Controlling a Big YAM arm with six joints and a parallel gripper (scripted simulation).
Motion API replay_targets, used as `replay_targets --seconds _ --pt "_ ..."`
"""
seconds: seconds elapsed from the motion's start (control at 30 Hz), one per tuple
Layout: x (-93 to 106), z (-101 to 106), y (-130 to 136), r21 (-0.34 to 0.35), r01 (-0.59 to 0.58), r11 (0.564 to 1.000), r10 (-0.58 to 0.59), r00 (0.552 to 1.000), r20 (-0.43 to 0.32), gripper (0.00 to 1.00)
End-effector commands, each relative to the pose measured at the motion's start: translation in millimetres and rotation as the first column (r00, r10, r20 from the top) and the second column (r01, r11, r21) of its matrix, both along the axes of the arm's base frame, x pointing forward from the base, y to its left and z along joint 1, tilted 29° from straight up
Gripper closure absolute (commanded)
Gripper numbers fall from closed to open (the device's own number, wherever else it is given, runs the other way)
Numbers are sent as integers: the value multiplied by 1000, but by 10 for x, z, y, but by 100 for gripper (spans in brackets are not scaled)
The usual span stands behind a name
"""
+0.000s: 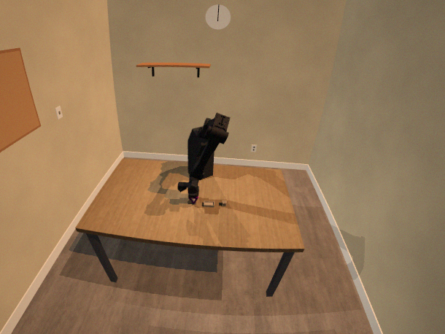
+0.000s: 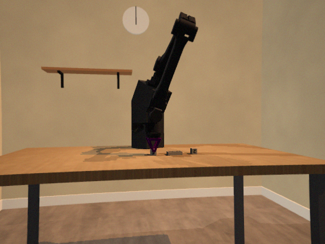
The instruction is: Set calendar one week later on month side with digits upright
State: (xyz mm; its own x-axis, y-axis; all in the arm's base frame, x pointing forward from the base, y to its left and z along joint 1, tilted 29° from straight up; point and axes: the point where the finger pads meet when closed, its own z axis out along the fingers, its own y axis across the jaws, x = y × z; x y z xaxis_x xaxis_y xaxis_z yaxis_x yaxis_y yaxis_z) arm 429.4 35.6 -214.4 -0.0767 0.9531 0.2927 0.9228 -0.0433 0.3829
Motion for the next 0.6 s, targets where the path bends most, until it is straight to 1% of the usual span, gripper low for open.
replay_targets --seconds 0.0,0.13,0.23,0.57 --pt "78 -31 -18 0 15 1000 -15 1000 13 55" --pt "85 -57 40 -1 2 1000 -2 1000 14 55" --pt "126 -12 7 -2 8 1000 -8 1000 24 55" --pt "128 -10 3 -2 9 1000 -9 1000 24 55"
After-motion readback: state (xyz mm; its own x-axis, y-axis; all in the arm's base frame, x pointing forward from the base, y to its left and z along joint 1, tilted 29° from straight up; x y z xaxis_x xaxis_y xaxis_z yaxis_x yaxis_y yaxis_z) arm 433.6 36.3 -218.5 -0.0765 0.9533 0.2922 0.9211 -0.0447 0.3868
